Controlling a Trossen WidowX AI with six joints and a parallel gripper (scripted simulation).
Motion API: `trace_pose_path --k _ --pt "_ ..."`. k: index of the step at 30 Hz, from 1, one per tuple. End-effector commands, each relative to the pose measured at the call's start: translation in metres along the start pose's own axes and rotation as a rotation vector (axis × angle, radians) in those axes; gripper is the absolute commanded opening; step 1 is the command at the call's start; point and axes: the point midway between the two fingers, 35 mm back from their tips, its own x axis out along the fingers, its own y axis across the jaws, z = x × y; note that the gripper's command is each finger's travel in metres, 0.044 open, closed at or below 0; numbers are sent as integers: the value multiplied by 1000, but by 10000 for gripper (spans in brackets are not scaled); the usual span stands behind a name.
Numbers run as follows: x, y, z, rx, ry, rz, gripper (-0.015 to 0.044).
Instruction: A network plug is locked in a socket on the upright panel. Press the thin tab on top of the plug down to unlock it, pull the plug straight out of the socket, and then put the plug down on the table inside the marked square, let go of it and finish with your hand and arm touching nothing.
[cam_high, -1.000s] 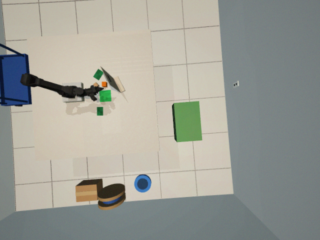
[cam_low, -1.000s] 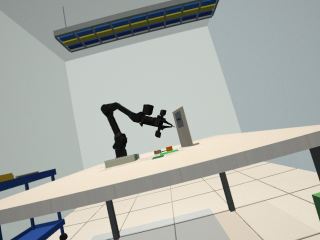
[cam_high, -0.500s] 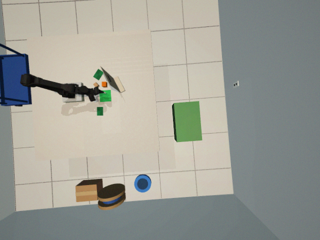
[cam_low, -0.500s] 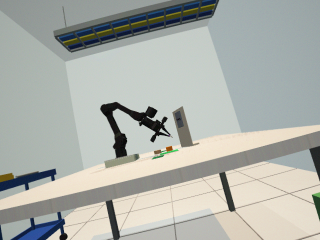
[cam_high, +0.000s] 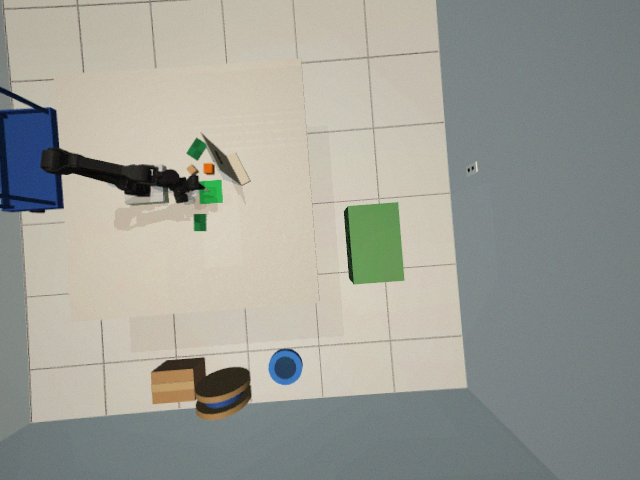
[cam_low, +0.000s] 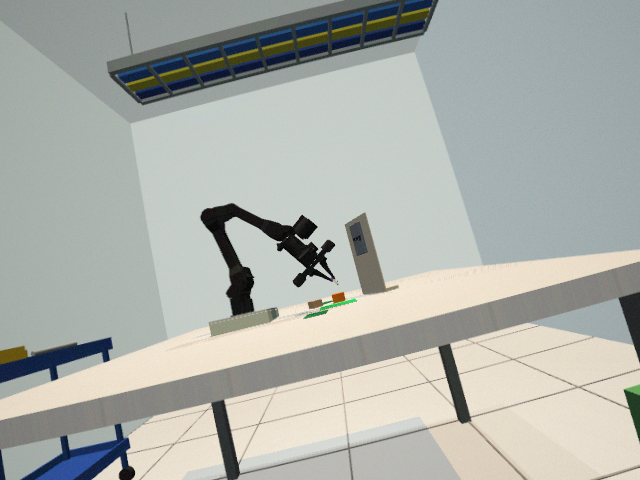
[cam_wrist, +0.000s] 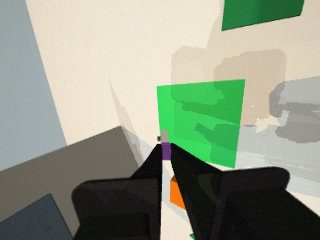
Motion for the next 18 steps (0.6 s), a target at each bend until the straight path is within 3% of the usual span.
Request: trace_pose_path --k 1,18 --pt "5 -3 1 -6 -7 -6 0" --pt "27 -16 1 -3 -4 -8 0"
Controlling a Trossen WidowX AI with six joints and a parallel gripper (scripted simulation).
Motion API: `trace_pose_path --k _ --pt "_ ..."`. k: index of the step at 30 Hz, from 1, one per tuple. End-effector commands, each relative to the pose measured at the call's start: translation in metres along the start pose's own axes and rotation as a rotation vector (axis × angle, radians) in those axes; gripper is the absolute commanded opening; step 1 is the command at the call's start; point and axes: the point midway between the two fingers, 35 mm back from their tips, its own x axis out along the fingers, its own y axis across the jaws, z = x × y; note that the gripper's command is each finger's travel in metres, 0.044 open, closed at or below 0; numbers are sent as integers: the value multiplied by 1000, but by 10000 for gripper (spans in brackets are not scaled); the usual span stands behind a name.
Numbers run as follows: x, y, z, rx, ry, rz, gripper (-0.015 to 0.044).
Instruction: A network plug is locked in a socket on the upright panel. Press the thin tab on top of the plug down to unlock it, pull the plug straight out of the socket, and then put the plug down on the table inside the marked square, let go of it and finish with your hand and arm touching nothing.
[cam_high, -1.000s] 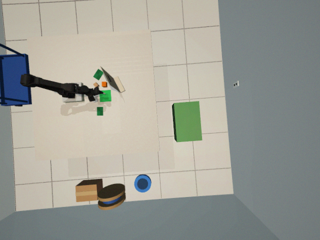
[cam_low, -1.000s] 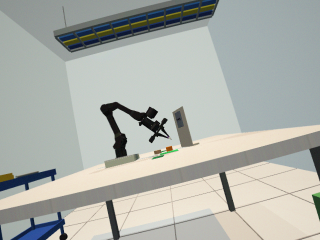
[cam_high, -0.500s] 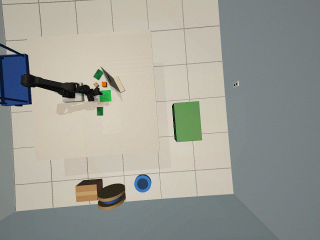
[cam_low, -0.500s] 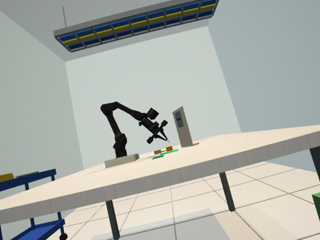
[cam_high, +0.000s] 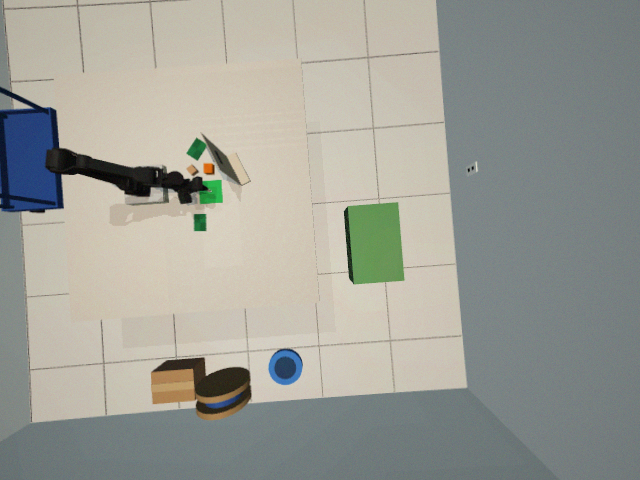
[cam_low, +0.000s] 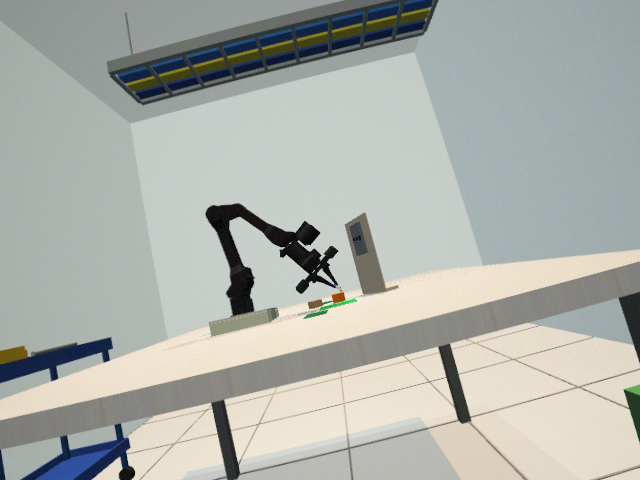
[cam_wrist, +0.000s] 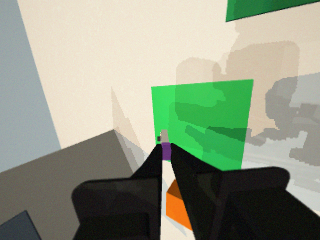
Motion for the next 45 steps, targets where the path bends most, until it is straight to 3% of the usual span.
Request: trace_pose_path --k 1,45 --pt "7 -8 1 1 -3 -10 0" --pt "30 -24 -1 -1 5 -9 0"
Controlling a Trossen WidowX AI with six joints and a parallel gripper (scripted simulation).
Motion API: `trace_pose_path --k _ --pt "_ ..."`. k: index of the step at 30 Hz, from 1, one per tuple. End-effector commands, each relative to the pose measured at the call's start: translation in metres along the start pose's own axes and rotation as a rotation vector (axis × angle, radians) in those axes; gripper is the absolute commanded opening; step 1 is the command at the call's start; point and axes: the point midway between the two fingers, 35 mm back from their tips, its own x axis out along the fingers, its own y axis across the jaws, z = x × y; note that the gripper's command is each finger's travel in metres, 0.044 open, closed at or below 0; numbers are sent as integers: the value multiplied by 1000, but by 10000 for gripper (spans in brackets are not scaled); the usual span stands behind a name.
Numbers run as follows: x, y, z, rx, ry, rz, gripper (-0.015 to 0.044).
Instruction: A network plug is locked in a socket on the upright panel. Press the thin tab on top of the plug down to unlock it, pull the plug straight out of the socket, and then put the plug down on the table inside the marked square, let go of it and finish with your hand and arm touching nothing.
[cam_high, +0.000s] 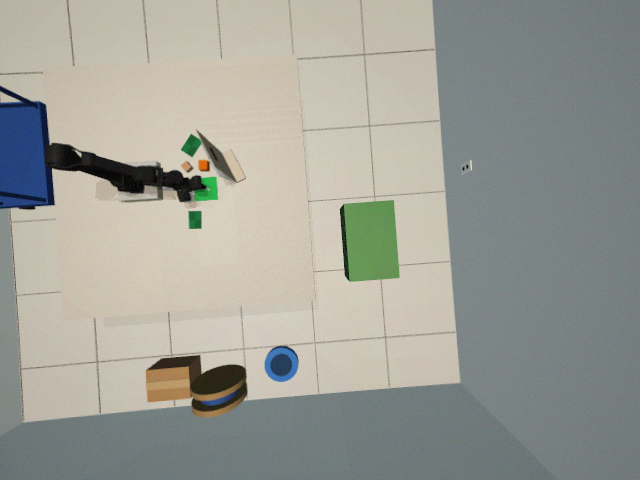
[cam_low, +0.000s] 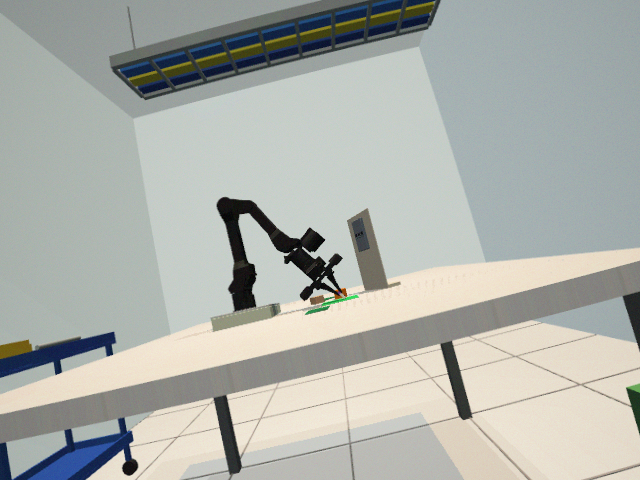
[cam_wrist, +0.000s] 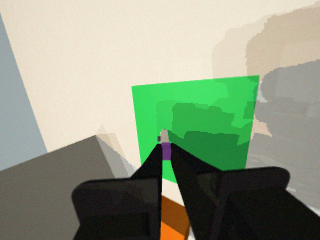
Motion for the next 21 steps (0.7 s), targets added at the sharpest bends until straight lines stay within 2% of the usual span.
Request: trace_pose_path --k 1,6,21 --pt "0 0 0 0 0 0 26" --pt "0 0 0 0 0 0 156" --pt "-9 1 0 1 -1 0 156"
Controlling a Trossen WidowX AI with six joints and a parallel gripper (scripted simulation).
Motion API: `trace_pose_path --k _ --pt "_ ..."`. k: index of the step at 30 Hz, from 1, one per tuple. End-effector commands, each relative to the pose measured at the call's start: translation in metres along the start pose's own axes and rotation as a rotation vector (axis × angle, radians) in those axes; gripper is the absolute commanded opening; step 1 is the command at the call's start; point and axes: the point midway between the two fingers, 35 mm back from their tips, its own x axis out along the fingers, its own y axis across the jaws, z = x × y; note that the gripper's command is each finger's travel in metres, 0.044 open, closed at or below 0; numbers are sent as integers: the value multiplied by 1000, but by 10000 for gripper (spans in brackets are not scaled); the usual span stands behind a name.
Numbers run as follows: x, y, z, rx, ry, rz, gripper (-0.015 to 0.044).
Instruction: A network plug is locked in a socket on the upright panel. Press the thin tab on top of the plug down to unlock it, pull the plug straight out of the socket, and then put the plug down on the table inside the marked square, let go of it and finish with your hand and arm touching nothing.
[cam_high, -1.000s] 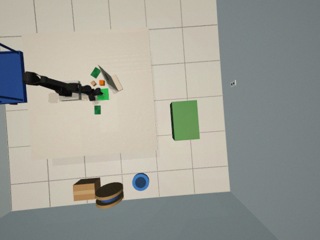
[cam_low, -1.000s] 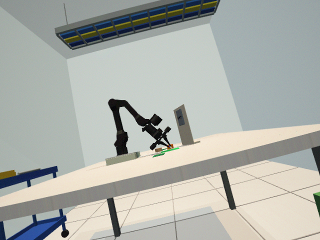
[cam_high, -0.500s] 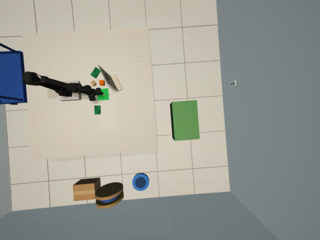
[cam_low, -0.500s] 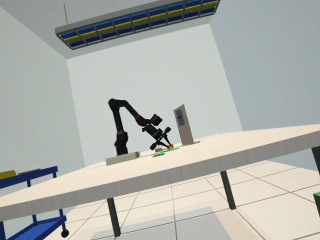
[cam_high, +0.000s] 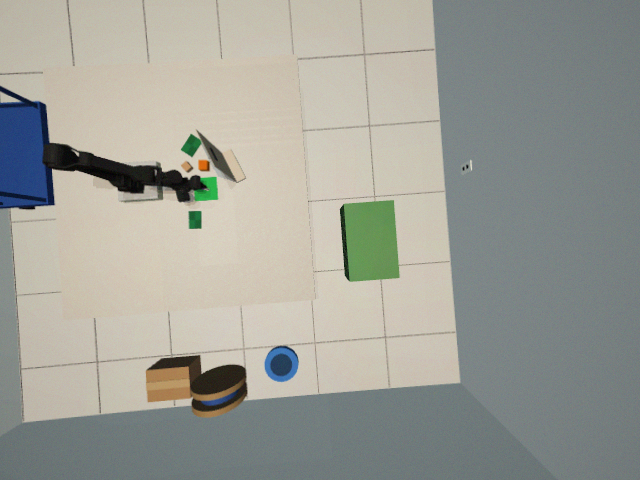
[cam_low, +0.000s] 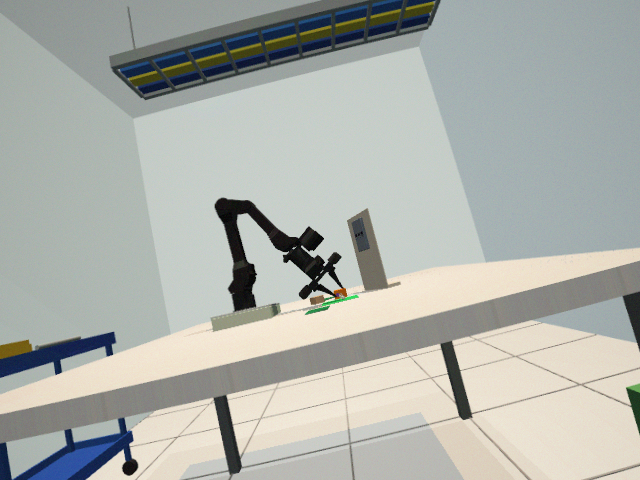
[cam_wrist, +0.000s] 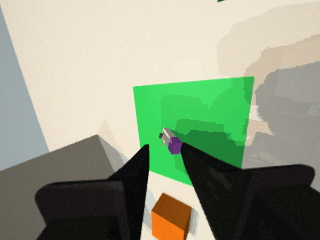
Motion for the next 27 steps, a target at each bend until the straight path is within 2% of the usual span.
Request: trace_pose_path --k 1,27 --pt "-4 0 0 -1 1 -2 156" --pt "-27 6 1 2 -2 -4 156"
